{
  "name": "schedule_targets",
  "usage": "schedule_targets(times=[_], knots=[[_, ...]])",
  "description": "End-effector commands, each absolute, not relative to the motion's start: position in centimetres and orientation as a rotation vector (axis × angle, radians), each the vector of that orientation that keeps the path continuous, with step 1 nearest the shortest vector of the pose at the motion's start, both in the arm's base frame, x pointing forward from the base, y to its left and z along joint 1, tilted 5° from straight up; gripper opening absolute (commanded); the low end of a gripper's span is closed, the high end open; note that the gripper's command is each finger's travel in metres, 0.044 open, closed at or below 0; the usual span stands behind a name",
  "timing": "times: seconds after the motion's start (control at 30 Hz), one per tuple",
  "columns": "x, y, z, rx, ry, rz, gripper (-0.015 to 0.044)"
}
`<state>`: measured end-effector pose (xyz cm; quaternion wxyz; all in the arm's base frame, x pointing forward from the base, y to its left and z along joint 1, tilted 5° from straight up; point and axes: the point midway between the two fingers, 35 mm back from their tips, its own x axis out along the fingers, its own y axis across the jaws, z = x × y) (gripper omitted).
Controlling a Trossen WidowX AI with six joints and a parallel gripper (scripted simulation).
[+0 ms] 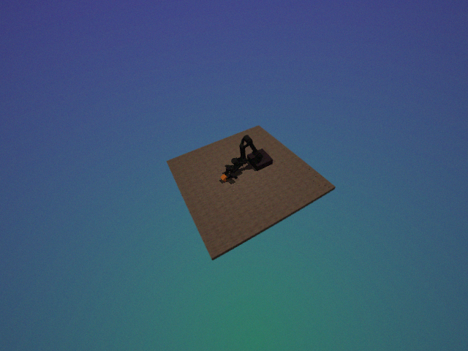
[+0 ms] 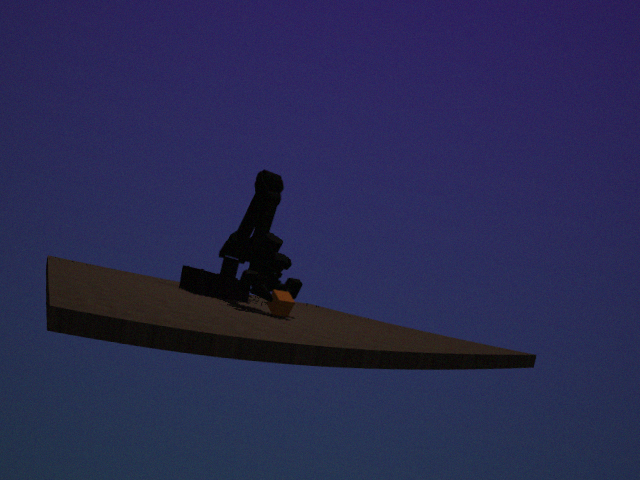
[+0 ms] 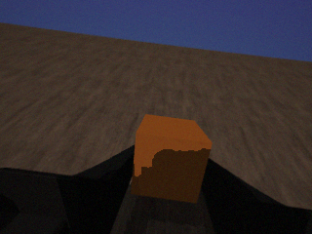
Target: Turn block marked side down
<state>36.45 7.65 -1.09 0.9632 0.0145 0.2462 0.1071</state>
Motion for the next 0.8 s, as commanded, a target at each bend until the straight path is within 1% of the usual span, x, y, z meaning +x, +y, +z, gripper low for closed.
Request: schedule_targets(times=[0.0,0.27,0.77], knots=[[36.5,7.59,-0.99,0.032,0.493,0.212,0.0236],[36.5,7.59,-0.99,0.032,0.493,0.212,0.044],[36.5,7.59,-0.99,0.032,0.493,0.212,0.044]])
